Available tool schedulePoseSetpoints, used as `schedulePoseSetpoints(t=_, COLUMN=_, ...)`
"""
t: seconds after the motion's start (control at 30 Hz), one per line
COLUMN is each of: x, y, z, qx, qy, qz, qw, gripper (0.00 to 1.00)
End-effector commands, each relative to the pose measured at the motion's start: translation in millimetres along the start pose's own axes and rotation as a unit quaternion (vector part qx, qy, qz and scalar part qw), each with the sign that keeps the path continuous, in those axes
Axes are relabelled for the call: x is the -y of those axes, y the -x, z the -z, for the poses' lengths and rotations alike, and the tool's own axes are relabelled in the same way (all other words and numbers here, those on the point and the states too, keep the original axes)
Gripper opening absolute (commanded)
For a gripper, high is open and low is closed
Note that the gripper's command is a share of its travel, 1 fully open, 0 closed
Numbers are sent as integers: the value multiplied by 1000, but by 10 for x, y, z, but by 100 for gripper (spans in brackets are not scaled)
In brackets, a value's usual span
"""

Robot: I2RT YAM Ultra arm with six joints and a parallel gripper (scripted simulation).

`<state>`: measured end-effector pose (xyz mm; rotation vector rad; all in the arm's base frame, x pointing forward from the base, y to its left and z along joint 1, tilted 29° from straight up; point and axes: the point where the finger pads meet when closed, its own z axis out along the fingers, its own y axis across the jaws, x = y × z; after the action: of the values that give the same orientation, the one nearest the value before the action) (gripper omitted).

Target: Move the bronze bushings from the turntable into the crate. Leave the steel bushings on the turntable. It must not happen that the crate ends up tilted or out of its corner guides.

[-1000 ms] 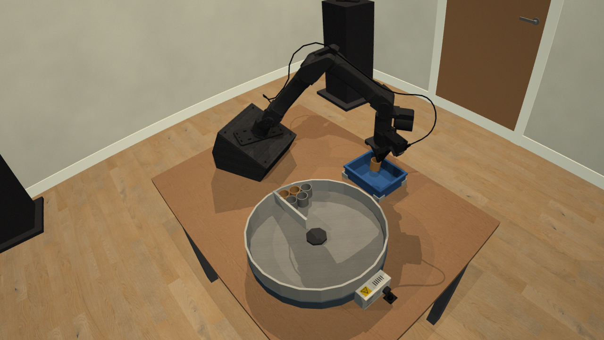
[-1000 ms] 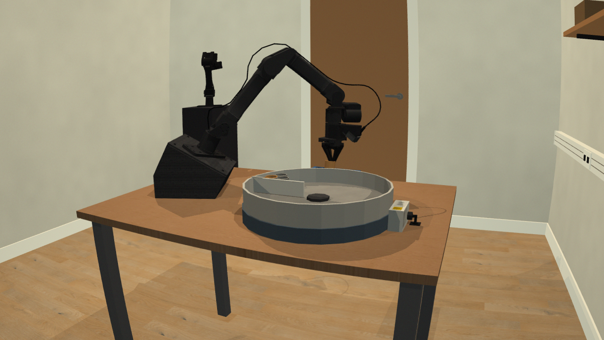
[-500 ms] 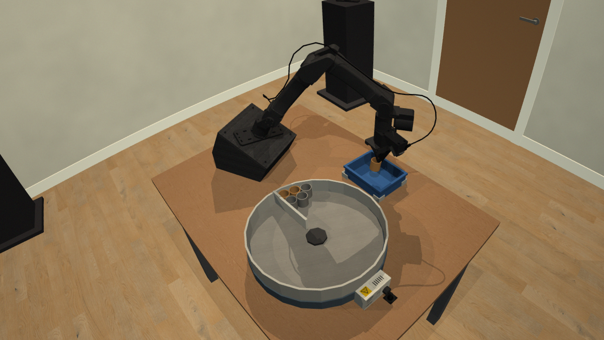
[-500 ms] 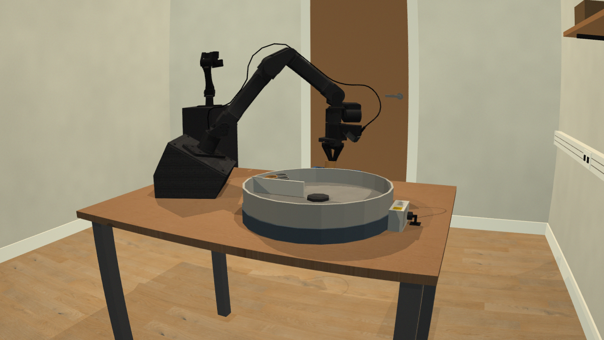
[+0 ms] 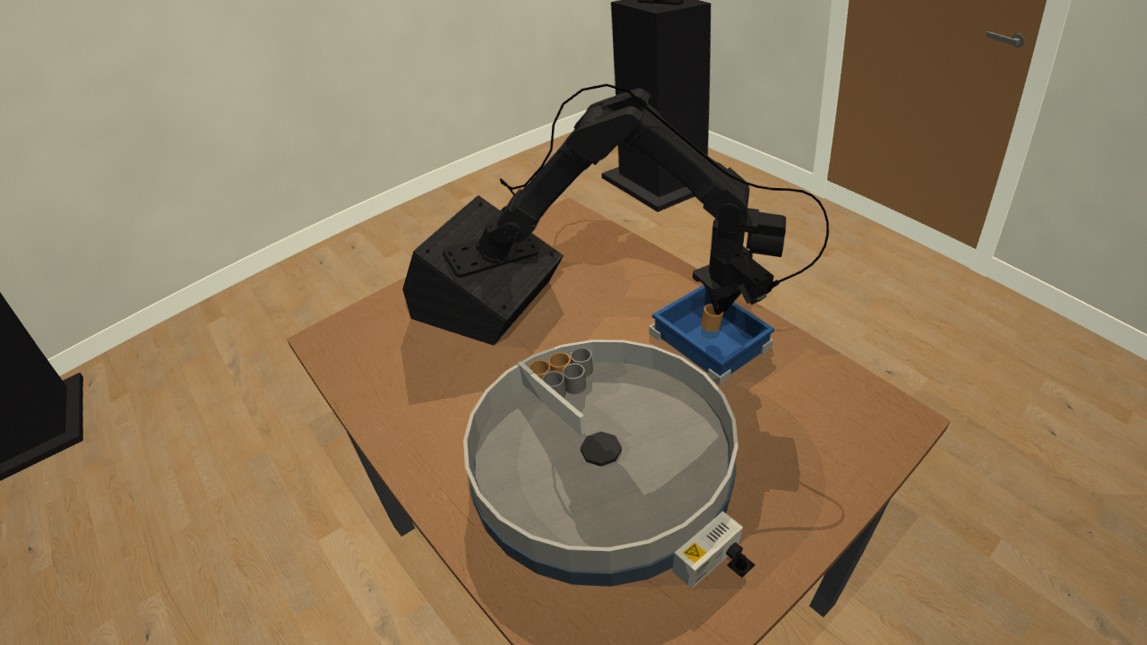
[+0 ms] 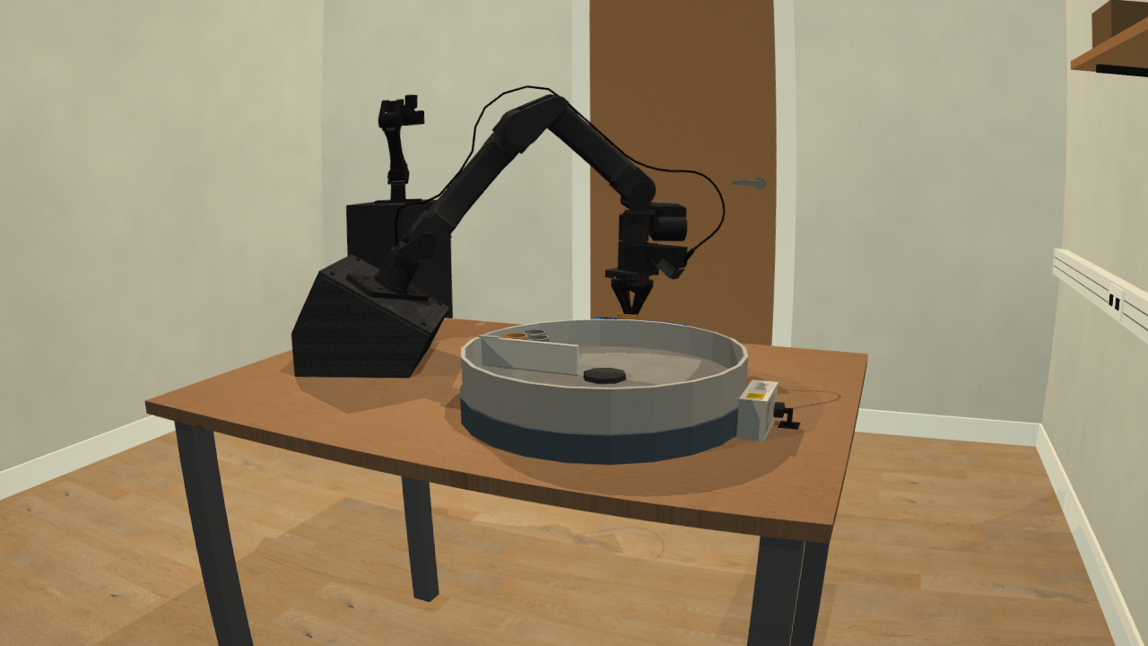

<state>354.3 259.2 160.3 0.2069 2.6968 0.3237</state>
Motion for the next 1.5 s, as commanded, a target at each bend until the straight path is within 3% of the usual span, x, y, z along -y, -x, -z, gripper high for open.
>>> schedulePoseSetpoints(t=0.0, x=-39, y=83, z=41, qx=15, qy=16, qz=-1, qw=1000, gripper=0)
schedulePoseSetpoints(t=0.13, x=-50, y=61, z=-87, qx=9, qy=13, qz=1, qw=1000, gripper=0)
schedulePoseSetpoints(t=0.27, x=-53, y=97, z=-35, qx=17, qy=19, qz=-1, qw=1000, gripper=0)
schedulePoseSetpoints(t=0.3, x=-149, y=186, z=52, qx=31, qy=33, qz=-2, qw=999, gripper=0)
schedulePoseSetpoints(t=0.4, x=-124, y=148, z=-107, qx=20, qy=22, qz=0, qw=1000, gripper=0)
schedulePoseSetpoints(t=0.5, x=-142, y=195, z=6, qx=31, qy=33, qz=-3, qw=999, gripper=0)
schedulePoseSetpoints(t=1.47, x=-120, y=152, z=-33, qx=24, qy=27, qz=-1, qw=999, gripper=0)
